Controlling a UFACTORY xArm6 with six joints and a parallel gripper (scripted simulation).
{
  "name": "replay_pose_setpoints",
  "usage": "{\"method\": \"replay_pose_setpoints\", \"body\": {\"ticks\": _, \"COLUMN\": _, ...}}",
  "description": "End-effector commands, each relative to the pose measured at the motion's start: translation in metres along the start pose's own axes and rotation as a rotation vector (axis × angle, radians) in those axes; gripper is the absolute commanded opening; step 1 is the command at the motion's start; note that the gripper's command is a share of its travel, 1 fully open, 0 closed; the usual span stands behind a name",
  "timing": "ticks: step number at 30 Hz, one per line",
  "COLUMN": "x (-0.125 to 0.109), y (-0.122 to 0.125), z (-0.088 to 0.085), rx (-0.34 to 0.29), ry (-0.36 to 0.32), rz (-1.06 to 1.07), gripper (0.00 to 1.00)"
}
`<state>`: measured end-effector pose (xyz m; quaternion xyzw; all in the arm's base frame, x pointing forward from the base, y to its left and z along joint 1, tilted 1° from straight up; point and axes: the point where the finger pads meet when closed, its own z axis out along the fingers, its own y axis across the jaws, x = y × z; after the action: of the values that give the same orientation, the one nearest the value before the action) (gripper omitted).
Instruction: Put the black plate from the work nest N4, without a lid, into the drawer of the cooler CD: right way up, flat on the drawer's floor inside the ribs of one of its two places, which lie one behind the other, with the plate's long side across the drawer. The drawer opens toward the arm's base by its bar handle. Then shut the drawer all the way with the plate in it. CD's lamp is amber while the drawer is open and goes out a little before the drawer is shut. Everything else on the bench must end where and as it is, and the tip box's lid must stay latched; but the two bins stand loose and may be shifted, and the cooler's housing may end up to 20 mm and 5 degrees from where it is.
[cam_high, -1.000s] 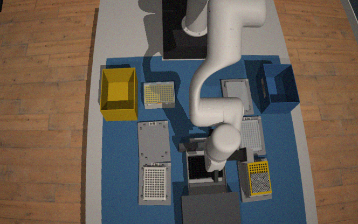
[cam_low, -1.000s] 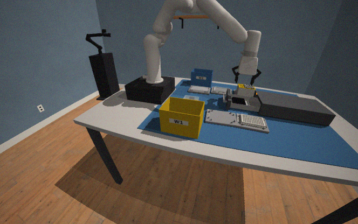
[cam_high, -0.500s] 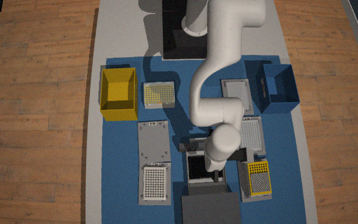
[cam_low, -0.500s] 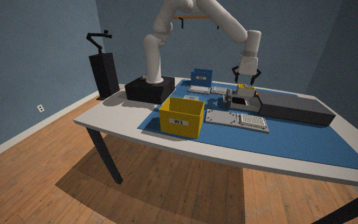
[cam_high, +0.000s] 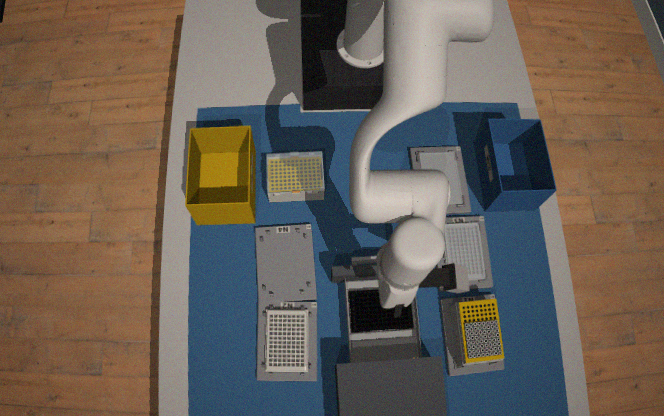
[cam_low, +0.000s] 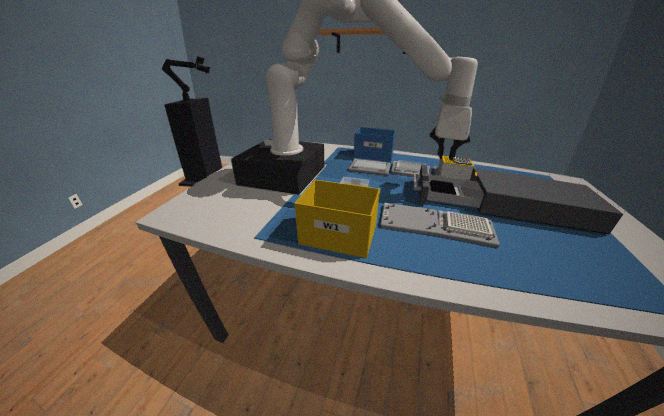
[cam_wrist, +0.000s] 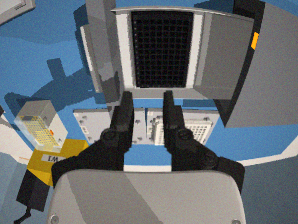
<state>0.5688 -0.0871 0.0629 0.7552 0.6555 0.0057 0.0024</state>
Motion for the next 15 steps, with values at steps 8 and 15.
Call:
{"method": "replay_pose_setpoints", "body": {"ticks": 8, "x": 0.0, "y": -0.054, "z": 0.007, "rx": -0.007, "ry": 0.0, "rz": 0.0, "gripper": 0.0}}
{"method": "replay_pose_setpoints", "body": {"ticks": 15, "x": 0.0, "y": -0.078, "z": 0.011, "rx": -0.007, "ry": 0.0, "rz": 0.0, "gripper": 0.0}}
